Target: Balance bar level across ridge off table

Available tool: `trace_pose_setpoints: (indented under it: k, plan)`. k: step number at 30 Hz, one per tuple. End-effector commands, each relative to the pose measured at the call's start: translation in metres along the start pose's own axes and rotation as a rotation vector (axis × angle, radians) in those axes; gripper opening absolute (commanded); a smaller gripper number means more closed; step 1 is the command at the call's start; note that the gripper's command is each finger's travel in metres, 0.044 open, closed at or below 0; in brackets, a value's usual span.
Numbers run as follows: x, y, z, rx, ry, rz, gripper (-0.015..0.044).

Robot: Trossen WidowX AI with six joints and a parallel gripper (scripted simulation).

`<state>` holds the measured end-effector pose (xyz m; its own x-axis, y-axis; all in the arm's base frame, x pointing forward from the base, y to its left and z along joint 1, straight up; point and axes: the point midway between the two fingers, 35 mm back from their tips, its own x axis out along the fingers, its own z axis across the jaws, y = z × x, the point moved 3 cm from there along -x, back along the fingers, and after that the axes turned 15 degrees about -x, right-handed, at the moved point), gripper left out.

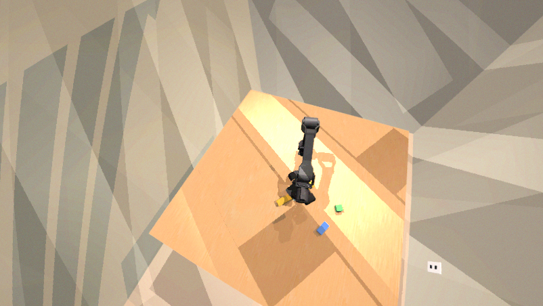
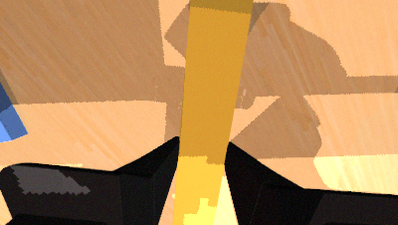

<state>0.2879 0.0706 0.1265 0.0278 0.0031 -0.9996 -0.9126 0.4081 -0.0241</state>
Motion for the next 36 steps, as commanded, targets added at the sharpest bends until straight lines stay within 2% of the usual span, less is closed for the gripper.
trace_pose_setpoints:
  k: [1, 36]
  plan:
    - [0.0005, 0.0, 0.0004, 0.0, -0.004, 0.001, 0.0]
    - [0.0034, 0.0, 0.0003, 0.0, -0.004, 0.001, 0.0]
